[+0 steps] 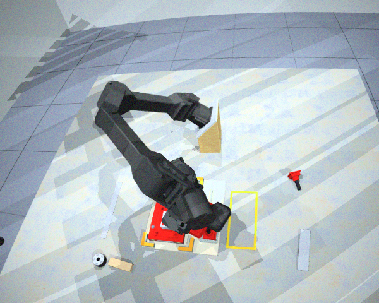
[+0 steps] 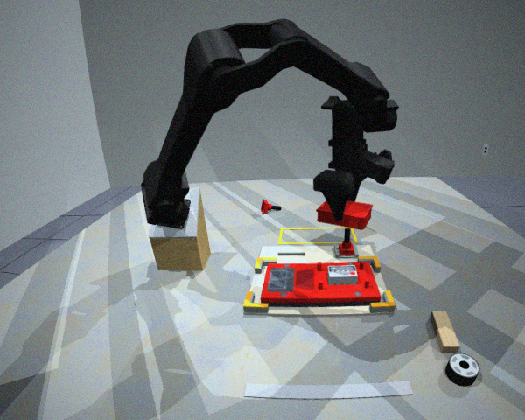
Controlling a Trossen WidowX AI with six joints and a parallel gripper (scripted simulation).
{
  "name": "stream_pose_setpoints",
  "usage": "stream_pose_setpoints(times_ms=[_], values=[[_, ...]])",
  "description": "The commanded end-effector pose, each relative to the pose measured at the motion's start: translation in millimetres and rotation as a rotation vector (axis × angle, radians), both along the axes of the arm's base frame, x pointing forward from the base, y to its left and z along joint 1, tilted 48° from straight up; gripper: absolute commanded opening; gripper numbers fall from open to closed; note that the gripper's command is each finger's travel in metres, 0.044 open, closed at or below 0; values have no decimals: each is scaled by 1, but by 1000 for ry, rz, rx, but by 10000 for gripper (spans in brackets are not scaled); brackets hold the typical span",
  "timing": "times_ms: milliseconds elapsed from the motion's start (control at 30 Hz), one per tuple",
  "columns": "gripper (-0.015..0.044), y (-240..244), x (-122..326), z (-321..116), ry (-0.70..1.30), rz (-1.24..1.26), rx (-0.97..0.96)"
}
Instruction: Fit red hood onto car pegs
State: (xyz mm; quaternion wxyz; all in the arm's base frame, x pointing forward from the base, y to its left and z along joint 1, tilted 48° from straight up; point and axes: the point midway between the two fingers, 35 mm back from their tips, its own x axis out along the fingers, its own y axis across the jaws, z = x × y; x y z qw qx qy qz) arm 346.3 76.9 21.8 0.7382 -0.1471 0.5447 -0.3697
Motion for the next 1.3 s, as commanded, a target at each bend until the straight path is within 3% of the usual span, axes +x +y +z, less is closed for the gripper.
stream_pose_setpoints(times_ms=[0,600,1267], values=[[0,-11,1,18,43,63,-10],[0,-69,-7,73,312,316,-85],[0,-107,-2,41,314,318,-88]])
